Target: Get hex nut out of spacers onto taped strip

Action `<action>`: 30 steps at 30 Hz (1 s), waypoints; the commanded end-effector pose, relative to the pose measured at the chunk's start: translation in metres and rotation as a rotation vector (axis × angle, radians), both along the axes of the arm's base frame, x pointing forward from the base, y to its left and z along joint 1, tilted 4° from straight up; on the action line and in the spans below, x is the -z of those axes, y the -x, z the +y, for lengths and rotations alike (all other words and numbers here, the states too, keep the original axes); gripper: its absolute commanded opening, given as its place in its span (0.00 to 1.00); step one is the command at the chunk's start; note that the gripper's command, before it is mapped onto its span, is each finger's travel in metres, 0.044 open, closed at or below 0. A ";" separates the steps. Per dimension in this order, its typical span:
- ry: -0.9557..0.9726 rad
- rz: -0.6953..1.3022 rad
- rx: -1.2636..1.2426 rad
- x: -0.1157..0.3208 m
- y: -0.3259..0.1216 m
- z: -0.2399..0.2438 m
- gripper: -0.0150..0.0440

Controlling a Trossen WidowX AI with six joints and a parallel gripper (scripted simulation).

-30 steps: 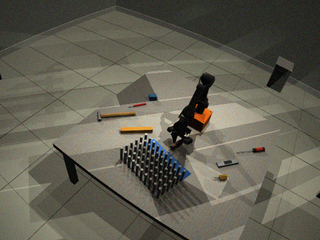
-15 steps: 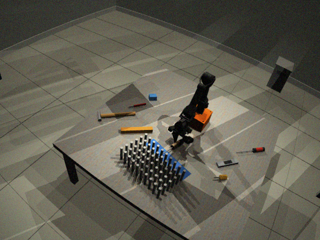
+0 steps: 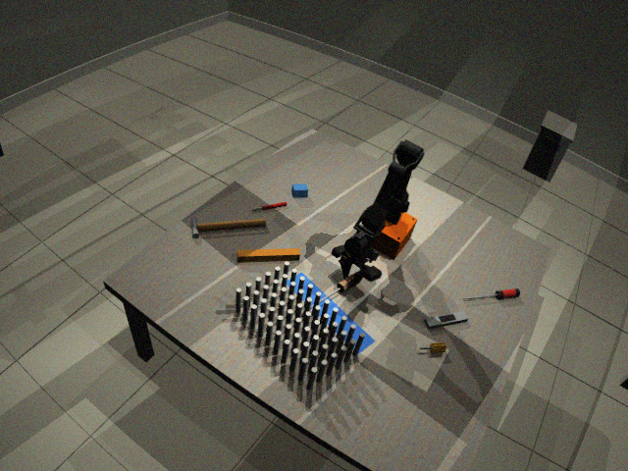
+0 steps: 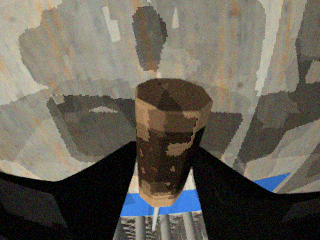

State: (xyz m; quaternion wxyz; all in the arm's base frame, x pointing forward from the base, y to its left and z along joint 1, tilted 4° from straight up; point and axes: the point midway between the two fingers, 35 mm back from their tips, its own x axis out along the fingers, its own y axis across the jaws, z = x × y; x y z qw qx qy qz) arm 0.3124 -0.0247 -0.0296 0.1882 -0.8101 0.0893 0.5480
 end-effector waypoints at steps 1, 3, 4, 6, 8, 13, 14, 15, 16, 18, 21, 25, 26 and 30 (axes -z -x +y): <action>0.002 0.000 0.006 0.000 0.004 0.000 0.25; 0.002 0.000 0.006 0.000 0.005 0.001 0.25; 0.002 0.000 0.006 0.000 0.005 0.001 0.25; 0.002 0.001 0.006 0.000 0.007 0.002 0.25; 0.002 0.001 0.006 0.000 0.008 0.002 0.25; 0.002 0.001 0.006 0.000 0.011 0.003 0.25; 0.002 0.001 0.006 0.000 0.011 0.004 0.25; 0.002 0.001 0.006 0.000 0.012 0.004 0.25; 0.002 0.002 0.006 0.000 0.012 0.004 0.25; 0.002 0.002 0.006 0.001 0.014 0.005 0.25; 0.002 0.002 0.006 0.001 0.015 0.005 0.25; 0.002 0.002 0.006 0.001 0.018 0.006 0.25; 0.002 0.002 0.006 0.001 0.018 0.006 0.25; 0.002 0.003 0.006 0.001 0.021 0.007 0.25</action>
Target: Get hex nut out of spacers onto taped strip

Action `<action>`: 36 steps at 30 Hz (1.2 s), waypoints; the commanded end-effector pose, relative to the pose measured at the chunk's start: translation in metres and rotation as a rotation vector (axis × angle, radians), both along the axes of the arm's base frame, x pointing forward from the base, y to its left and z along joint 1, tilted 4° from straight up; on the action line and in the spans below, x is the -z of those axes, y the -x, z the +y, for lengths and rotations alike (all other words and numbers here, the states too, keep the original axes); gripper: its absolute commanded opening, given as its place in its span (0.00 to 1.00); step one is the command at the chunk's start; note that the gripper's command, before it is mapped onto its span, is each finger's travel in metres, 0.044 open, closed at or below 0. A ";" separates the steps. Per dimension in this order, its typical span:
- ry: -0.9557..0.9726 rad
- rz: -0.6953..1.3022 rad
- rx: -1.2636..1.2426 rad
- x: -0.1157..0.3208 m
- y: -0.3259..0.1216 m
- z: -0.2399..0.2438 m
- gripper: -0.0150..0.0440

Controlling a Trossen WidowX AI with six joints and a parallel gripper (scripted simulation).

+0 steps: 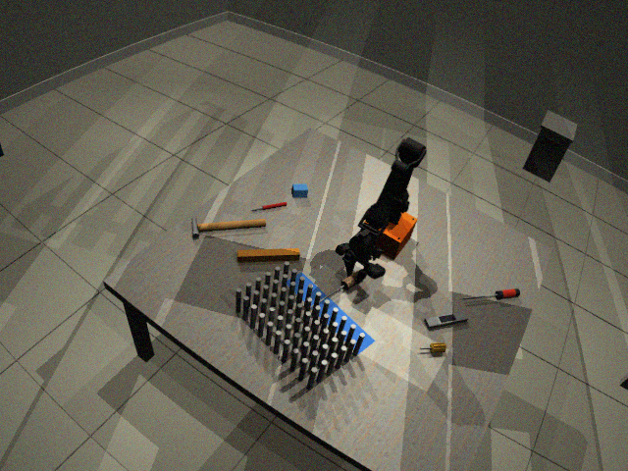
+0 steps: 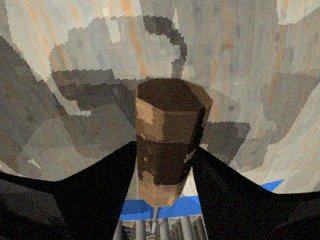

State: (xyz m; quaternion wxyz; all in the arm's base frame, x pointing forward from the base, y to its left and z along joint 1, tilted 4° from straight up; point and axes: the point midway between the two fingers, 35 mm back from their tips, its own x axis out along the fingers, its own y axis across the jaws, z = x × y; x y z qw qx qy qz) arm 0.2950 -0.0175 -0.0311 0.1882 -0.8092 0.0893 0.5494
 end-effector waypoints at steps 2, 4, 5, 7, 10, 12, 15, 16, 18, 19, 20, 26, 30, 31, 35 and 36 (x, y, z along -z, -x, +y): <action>0.002 0.000 0.006 0.000 0.004 0.001 0.25; 0.002 0.000 0.006 0.000 0.005 0.001 0.25; 0.002 0.000 0.006 0.000 0.006 0.001 0.25; 0.002 0.000 0.006 0.000 0.007 0.002 0.25; 0.002 0.001 0.006 0.000 0.009 0.003 0.25; 0.002 0.001 0.006 0.000 0.010 0.003 0.25; 0.002 0.001 0.006 0.000 0.012 0.004 0.25; 0.002 0.001 0.006 0.000 0.013 0.004 0.25; 0.002 0.001 0.006 0.001 0.014 0.005 0.25; 0.002 0.001 0.006 0.001 0.014 0.005 0.25; 0.002 0.002 0.006 0.001 0.015 0.005 0.25; 0.002 0.002 0.006 0.001 0.018 0.007 0.25; 0.002 0.003 0.006 0.001 0.021 0.008 0.25; 0.002 0.003 0.006 0.001 0.021 0.008 0.25; 0.002 0.003 0.005 0.001 0.024 0.009 0.25; 0.002 0.004 0.005 0.001 0.024 0.009 0.25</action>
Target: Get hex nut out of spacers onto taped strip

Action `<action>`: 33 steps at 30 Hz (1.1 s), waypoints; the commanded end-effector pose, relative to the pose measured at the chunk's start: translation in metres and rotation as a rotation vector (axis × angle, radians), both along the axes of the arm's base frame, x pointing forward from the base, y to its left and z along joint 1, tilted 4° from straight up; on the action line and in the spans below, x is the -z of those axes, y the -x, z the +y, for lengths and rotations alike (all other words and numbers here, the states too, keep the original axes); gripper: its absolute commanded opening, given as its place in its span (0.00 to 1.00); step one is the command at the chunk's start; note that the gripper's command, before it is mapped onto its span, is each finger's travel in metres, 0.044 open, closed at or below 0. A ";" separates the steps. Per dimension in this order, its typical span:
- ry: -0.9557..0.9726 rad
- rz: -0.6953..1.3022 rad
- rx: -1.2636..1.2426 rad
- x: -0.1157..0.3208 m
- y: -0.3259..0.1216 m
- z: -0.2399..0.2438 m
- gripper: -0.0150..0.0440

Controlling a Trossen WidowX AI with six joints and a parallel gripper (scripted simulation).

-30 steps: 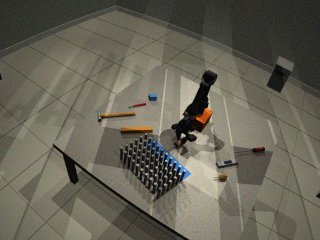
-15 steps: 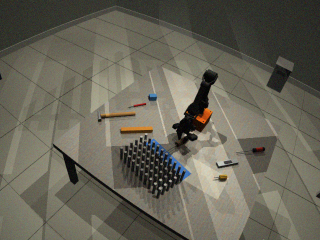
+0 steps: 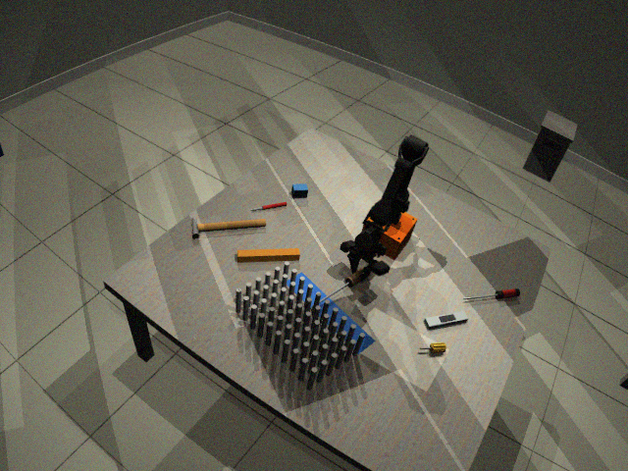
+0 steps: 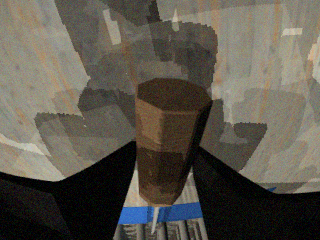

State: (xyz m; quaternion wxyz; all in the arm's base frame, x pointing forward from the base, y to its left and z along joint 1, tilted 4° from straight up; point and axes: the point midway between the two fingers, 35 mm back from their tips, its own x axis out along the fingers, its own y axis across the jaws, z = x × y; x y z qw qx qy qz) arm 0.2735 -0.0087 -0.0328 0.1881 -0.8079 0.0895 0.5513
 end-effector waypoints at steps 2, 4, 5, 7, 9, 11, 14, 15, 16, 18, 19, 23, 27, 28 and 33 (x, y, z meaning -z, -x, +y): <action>0.002 -0.001 0.006 0.000 0.004 0.001 0.25; 0.002 -0.001 0.006 0.000 0.006 0.001 0.25; 0.002 0.000 0.006 0.000 0.006 0.002 0.25; 0.002 0.000 0.006 0.000 0.007 0.002 0.25; 0.002 0.000 0.006 0.000 0.009 0.002 0.25; 0.002 0.000 0.006 0.000 0.009 0.003 0.25; 0.002 0.000 0.006 -0.001 0.009 0.003 0.25; 0.002 0.000 0.006 -0.001 0.009 0.003 0.25; 0.002 0.000 0.006 -0.002 0.009 0.003 0.25; 0.003 0.000 0.006 -0.003 0.009 0.002 0.25; 0.003 0.000 0.006 -0.004 0.008 0.002 0.25; 0.003 0.000 0.006 -0.007 0.008 0.002 0.25; 0.003 0.000 0.005 -0.009 0.007 0.002 0.25; 0.003 0.000 0.005 -0.010 0.007 0.002 0.25; 0.003 -0.001 0.005 -0.013 0.007 0.002 0.25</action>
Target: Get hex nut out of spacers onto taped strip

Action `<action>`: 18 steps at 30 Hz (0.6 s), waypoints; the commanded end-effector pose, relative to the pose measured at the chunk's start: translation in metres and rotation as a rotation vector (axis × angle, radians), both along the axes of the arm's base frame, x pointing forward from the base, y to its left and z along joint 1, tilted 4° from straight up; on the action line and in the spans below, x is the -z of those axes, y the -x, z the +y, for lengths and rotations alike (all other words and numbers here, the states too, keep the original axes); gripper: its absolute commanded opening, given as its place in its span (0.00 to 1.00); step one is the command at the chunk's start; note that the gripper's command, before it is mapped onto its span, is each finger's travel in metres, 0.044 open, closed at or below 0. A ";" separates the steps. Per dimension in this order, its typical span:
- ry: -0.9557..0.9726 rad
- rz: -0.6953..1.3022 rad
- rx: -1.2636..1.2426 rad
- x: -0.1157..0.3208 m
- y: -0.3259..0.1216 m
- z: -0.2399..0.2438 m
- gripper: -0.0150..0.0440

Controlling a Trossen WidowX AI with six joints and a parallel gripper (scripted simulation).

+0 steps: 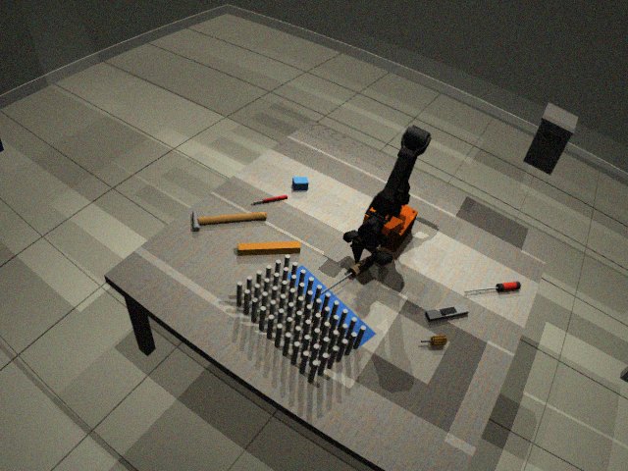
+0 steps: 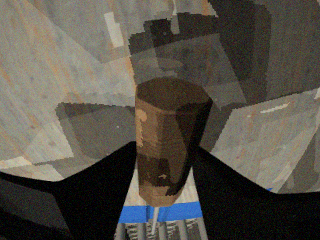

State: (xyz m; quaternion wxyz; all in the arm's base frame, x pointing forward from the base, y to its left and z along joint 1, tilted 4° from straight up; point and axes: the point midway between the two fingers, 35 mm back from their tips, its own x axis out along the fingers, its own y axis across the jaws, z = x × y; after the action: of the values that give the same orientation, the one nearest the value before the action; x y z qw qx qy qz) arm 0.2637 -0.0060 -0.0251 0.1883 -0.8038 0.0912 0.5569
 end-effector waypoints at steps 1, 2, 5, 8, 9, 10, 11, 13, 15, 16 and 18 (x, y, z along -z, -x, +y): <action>0.005 -0.015 0.003 -0.006 -0.003 -0.001 0.25; 0.005 -0.015 0.003 -0.007 -0.004 -0.001 0.25; 0.005 -0.015 0.003 -0.009 -0.004 -0.001 0.25; 0.005 -0.015 0.003 -0.011 -0.004 -0.001 0.25; 0.005 -0.015 0.003 -0.012 -0.004 -0.001 0.25; 0.005 -0.015 0.003 -0.013 -0.004 -0.001 0.25; 0.005 -0.015 0.002 -0.013 -0.004 -0.001 0.25; 0.006 -0.015 0.002 -0.015 -0.005 -0.001 0.25; 0.006 -0.015 0.002 -0.015 -0.003 -0.001 0.25; 0.006 -0.015 0.002 -0.015 -0.002 0.000 0.25; 0.006 -0.015 0.002 -0.016 0.002 0.002 0.25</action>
State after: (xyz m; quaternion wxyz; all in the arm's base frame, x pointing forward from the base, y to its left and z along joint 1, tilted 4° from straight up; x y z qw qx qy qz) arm 0.2650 -0.0052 -0.0121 0.1875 -0.8062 0.0897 0.5539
